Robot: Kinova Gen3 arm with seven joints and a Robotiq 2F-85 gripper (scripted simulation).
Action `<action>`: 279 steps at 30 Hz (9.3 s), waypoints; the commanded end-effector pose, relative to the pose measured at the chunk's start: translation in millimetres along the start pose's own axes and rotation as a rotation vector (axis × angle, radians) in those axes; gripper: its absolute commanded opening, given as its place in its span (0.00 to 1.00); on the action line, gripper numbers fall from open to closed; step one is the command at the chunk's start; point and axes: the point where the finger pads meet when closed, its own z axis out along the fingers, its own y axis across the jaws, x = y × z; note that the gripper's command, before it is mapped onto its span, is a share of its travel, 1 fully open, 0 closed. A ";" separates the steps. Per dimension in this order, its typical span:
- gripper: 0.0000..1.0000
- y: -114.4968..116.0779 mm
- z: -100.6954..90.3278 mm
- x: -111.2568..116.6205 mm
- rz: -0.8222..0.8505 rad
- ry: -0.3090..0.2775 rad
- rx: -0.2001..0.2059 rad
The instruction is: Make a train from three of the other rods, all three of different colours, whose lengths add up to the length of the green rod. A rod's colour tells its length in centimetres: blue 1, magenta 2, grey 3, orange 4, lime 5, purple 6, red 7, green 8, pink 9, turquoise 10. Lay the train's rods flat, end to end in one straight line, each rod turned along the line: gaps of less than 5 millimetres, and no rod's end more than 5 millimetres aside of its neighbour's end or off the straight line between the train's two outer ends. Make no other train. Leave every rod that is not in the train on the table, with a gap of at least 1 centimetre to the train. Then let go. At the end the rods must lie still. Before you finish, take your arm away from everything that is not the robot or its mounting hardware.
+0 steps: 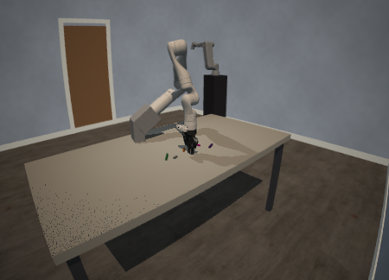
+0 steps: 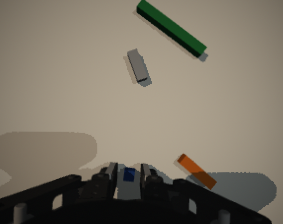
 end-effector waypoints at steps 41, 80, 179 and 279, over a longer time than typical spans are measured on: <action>1.00 -2.2 -88.6 0.4 0.015 -0.003 0.005; 1.00 8.4 -79.4 11.3 0.397 -0.012 -0.038; 0.24 1.3 -67.5 104.9 2.717 -0.007 -0.001; 0.24 3.0 -14.3 104.4 2.738 0.001 -0.010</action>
